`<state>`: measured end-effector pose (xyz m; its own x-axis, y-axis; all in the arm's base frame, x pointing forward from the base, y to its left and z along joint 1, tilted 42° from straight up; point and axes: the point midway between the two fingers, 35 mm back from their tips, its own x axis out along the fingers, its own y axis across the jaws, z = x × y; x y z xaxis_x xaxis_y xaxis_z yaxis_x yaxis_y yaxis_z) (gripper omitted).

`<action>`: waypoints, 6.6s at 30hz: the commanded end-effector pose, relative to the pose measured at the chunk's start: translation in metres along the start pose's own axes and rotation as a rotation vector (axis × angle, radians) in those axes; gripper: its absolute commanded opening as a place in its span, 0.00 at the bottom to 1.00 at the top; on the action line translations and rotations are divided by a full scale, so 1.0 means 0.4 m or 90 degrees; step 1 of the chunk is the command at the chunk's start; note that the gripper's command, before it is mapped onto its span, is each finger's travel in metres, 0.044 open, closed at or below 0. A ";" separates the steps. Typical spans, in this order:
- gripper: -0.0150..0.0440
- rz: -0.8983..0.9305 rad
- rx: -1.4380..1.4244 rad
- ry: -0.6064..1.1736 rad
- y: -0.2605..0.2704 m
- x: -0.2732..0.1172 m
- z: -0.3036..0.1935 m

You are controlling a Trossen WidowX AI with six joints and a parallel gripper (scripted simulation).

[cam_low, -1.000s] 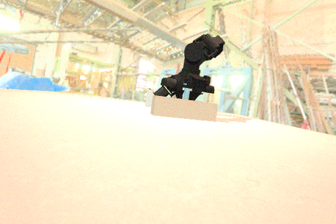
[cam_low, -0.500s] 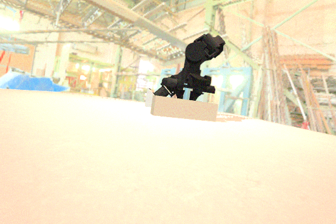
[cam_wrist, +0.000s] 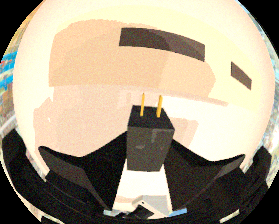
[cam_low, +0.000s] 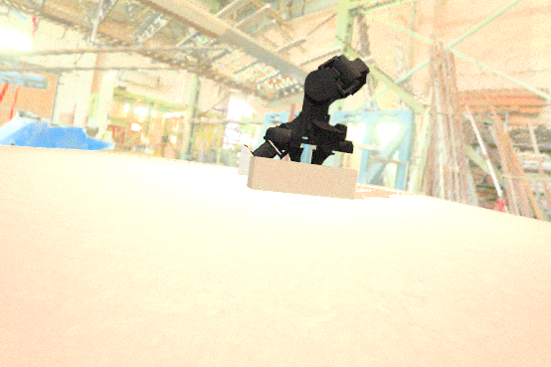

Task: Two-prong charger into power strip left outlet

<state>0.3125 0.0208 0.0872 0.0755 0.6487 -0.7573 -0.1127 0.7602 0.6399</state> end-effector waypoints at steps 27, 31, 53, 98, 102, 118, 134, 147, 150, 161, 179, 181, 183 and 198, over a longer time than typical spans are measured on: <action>0.25 0.003 0.002 -0.001 0.004 -0.003 0.017; 0.25 0.003 0.002 -0.001 0.004 -0.003 0.018; 0.25 0.003 0.002 -0.001 0.003 -0.002 0.019; 0.25 0.003 0.002 -0.002 0.004 -0.005 0.039; 0.25 0.003 0.001 -0.002 0.004 -0.005 0.042; 0.25 0.003 0.001 -0.002 0.004 -0.007 0.052; 0.25 0.003 0.001 -0.002 0.005 -0.007 0.068; 0.25 0.003 0.001 -0.002 0.005 -0.007 0.081; 0.25 0.003 0.001 -0.002 0.005 -0.007 0.084; 0.25 0.003 0.001 -0.002 0.005 -0.006 0.086; 0.25 0.003 0.001 -0.002 0.005 -0.004 0.080; 0.25 0.003 0.001 -0.002 0.005 -0.004 0.080; 0.25 0.003 0.001 -0.002 0.005 -0.004 0.079; 0.25 0.003 0.001 -0.002 0.005 -0.005 0.074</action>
<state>0.3379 0.0208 0.0929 0.0640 0.6505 -0.7568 -0.0966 0.7589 0.6440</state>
